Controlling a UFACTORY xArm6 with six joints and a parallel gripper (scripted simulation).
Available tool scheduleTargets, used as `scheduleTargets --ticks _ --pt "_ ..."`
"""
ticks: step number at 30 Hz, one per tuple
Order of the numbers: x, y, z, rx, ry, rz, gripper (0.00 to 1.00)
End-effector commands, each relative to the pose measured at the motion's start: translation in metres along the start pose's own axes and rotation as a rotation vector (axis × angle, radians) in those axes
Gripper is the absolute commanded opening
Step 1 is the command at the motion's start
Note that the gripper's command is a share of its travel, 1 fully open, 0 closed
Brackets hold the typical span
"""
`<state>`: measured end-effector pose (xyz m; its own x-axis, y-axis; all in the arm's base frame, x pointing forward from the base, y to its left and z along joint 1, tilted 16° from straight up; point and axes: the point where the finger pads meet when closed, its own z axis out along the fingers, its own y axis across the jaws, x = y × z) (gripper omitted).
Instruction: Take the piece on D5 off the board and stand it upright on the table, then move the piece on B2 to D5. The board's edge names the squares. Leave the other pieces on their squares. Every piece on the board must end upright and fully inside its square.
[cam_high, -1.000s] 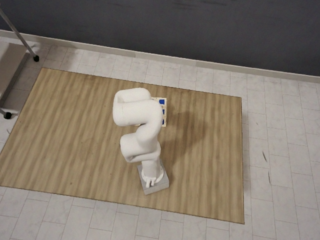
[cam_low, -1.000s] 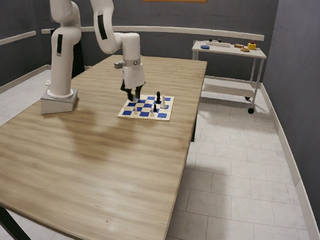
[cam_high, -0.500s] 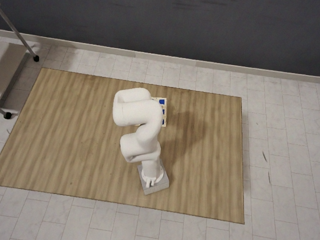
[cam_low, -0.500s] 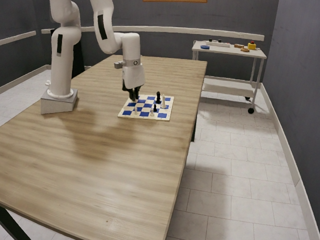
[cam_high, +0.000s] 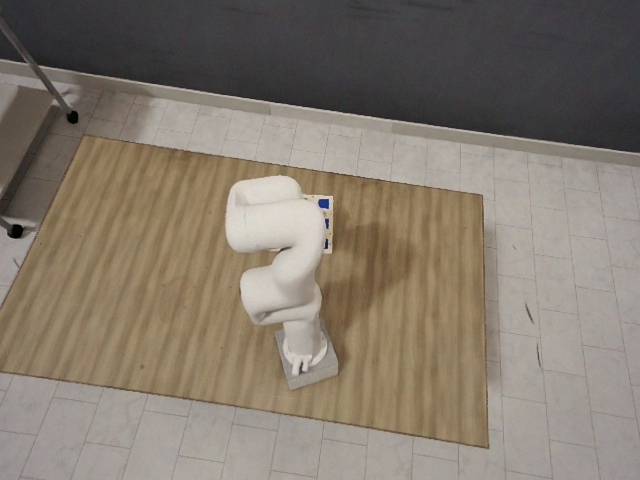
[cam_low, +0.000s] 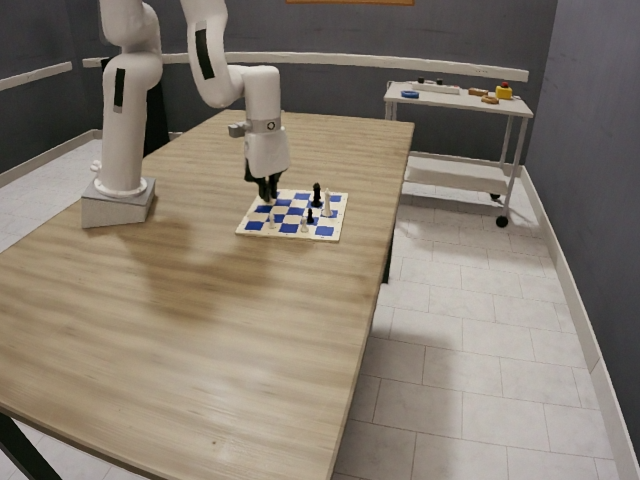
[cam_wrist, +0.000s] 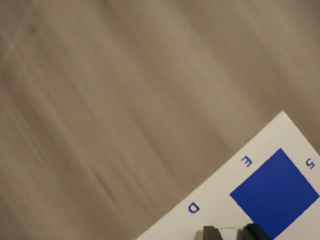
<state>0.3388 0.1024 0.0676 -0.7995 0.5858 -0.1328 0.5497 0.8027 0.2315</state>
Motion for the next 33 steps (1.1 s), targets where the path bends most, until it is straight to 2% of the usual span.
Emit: scheduleTargets --ticks 1,15,19,27,30,33 --pt "-0.001 0.001 -0.001 -0.002 -0.002 0.0 0.0" --pt "-0.001 0.001 -0.007 -0.002 -0.002 0.0 0.0" --pt "-0.001 0.001 -0.027 -0.002 -0.002 0.0 0.0" --pt "-0.001 0.001 -0.085 -0.002 -0.002 0.0 0.0" --pt "-0.001 0.001 -0.097 -0.002 -0.002 0.0 0.0" --pt "-0.001 0.001 -0.099 -0.002 -0.002 0.0 0.0"
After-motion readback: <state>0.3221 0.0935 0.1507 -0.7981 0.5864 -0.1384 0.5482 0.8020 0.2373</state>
